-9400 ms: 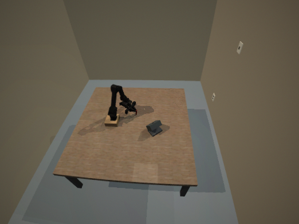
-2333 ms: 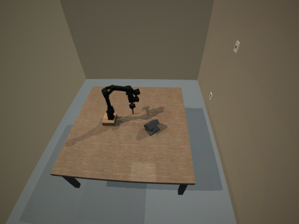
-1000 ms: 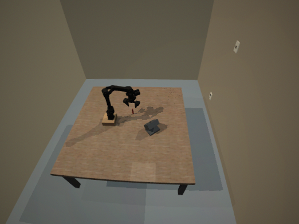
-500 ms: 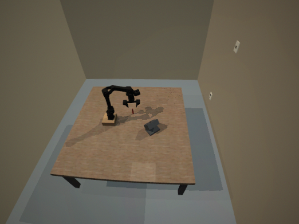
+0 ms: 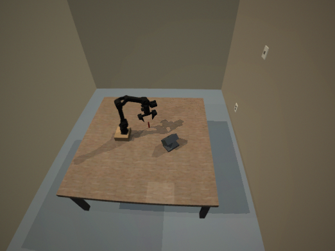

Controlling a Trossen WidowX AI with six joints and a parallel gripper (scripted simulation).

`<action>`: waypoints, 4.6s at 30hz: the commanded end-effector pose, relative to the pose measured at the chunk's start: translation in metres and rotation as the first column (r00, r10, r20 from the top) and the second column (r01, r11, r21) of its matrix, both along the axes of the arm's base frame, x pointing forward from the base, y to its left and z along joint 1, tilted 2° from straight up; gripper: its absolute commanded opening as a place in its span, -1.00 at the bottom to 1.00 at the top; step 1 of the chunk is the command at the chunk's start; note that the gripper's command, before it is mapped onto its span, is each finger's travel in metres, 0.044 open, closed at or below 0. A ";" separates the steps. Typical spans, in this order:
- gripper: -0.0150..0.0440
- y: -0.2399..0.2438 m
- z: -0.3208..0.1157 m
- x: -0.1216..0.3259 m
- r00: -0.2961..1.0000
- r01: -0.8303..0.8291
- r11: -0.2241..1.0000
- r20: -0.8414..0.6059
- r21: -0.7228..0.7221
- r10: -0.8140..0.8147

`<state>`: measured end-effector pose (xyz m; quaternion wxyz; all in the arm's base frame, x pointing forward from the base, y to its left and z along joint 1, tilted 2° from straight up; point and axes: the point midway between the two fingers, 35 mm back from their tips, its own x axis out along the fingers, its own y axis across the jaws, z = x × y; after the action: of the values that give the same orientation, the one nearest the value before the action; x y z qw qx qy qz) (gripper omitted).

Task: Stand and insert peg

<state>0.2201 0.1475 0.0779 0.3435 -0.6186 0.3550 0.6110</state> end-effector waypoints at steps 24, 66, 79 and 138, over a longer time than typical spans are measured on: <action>1.00 0.000 -0.004 0.000 0.796 -0.606 0.796 -0.012 0.007 0.606; 1.00 0.000 -0.062 0.000 0.773 -0.635 0.773 -0.012 0.008 0.635; 0.29 -0.001 -0.065 0.000 0.775 -0.632 0.775 -0.010 0.004 0.632; -0.49 -0.020 0.019 0.048 0.742 -0.650 0.732 0.039 -0.205 0.670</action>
<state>0.2617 0.1297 0.0945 0.0720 -0.7565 0.1440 0.6339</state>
